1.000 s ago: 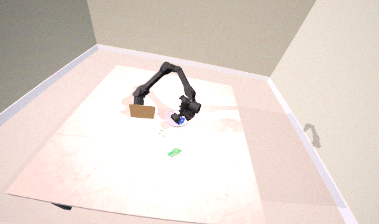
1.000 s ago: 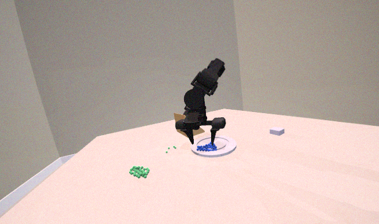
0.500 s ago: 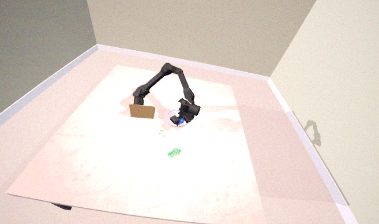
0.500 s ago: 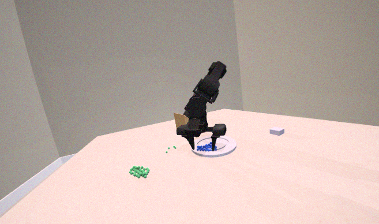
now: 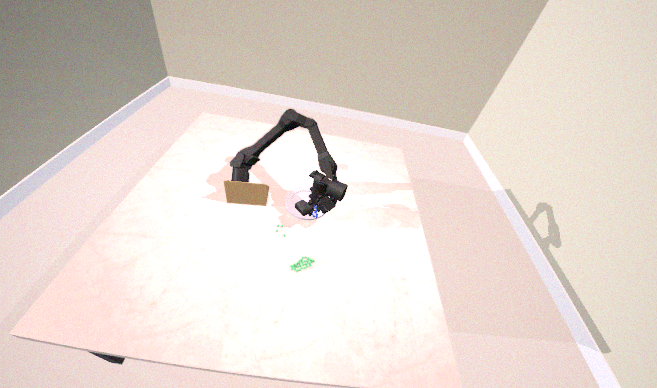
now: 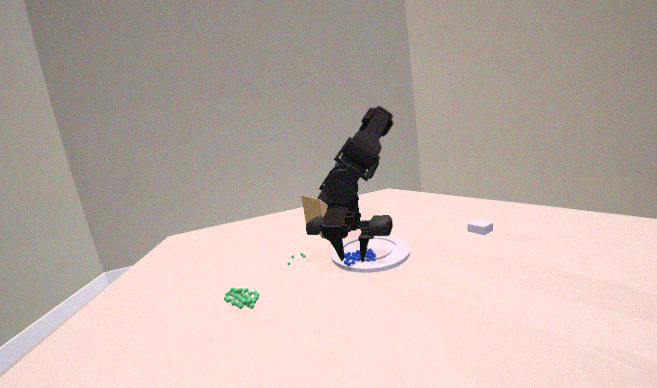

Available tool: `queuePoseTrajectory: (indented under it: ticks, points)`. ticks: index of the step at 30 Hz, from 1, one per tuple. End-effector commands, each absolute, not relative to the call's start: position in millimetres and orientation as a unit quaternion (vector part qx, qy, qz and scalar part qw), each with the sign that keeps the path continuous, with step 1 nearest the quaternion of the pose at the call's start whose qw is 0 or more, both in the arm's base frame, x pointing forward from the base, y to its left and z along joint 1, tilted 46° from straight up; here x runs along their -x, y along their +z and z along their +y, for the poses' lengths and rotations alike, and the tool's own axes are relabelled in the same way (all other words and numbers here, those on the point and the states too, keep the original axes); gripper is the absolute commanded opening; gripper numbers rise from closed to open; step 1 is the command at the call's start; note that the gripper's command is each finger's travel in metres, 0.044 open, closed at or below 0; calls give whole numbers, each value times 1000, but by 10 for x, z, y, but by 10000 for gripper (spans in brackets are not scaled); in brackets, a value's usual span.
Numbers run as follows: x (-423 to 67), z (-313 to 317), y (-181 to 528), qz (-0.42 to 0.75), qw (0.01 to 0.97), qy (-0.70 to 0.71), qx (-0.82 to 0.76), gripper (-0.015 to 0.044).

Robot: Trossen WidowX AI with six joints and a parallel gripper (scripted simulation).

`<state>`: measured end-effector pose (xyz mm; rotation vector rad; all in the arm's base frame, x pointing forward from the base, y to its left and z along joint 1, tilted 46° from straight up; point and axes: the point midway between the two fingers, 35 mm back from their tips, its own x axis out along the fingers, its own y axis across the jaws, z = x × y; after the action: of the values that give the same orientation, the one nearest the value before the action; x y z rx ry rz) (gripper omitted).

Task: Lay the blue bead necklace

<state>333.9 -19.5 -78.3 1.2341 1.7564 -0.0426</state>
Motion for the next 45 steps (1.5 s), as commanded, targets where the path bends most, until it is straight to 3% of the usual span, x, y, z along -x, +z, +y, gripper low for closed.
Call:
queuePoseTrajectory:
  ticks: [1,5,45]
  points:
    - [-3342,-202,-780,718,478,-18,-505,25]
    - [-3342,-202,-780,718,478,-18,-505,0]
    - [-3398,-330,-741,717,476,-18,-508,0]
